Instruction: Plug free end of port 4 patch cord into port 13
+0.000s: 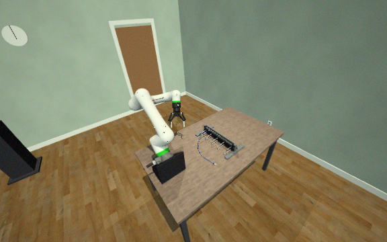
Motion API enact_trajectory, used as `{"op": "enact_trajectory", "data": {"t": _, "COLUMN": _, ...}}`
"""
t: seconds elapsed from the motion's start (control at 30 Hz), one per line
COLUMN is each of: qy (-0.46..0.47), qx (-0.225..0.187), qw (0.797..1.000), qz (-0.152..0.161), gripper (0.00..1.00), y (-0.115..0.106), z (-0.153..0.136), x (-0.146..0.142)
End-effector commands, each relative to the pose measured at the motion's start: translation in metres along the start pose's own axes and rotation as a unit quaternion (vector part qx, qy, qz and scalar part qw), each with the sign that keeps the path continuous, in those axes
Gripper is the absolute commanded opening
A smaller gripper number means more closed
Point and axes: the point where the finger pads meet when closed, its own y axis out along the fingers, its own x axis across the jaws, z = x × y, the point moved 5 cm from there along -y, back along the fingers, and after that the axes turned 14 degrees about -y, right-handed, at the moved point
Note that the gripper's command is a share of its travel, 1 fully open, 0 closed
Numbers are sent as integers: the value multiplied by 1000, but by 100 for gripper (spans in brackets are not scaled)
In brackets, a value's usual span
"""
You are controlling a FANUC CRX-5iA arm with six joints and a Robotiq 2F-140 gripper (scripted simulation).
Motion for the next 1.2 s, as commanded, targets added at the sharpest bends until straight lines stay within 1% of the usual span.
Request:
{"op": "enact_trajectory", "data": {"t": 0.0, "qy": 0, "qx": 0, "qw": 1000, "qz": 0, "gripper": 100, "y": 0, "z": 0, "x": 0}}
{"op": "enact_trajectory", "data": {"t": 0.6, "qy": 4, "qx": 1, "qw": 1000, "qz": 0, "gripper": 100, "y": 0, "z": -1, "x": 1}}
{"op": "enact_trajectory", "data": {"t": 0.67, "qy": 31, "qx": 6, "qw": 999, "qz": 0, "gripper": 100, "y": 4, "z": -6, "x": 9}}
{"op": "enact_trajectory", "data": {"t": 0.73, "qy": 93, "qx": 19, "qw": 995, "qz": 2, "gripper": 100, "y": 12, "z": -19, "x": 25}}
{"op": "enact_trajectory", "data": {"t": 0.83, "qy": 133, "qx": 28, "qw": 991, "qz": 3, "gripper": 100, "y": 17, "z": -29, "x": 35}}
{"op": "enact_trajectory", "data": {"t": 1.03, "qy": 229, "qx": 48, "qw": 972, "qz": 7, "gripper": 100, "y": 31, "z": -54, "x": 58}}
{"op": "enact_trajectory", "data": {"t": 1.1, "qy": 229, "qx": 48, "qw": 972, "qz": 7, "gripper": 100, "y": 31, "z": -54, "x": 58}}
{"op": "enact_trajectory", "data": {"t": 1.13, "qy": 275, "qx": 58, "qw": 960, "qz": 10, "gripper": 100, "y": 39, "z": -66, "x": 69}}
{"op": "enact_trajectory", "data": {"t": 1.17, "qy": 287, "qx": 61, "qw": 956, "qz": 11, "gripper": 100, "y": 41, "z": -70, "x": 71}}
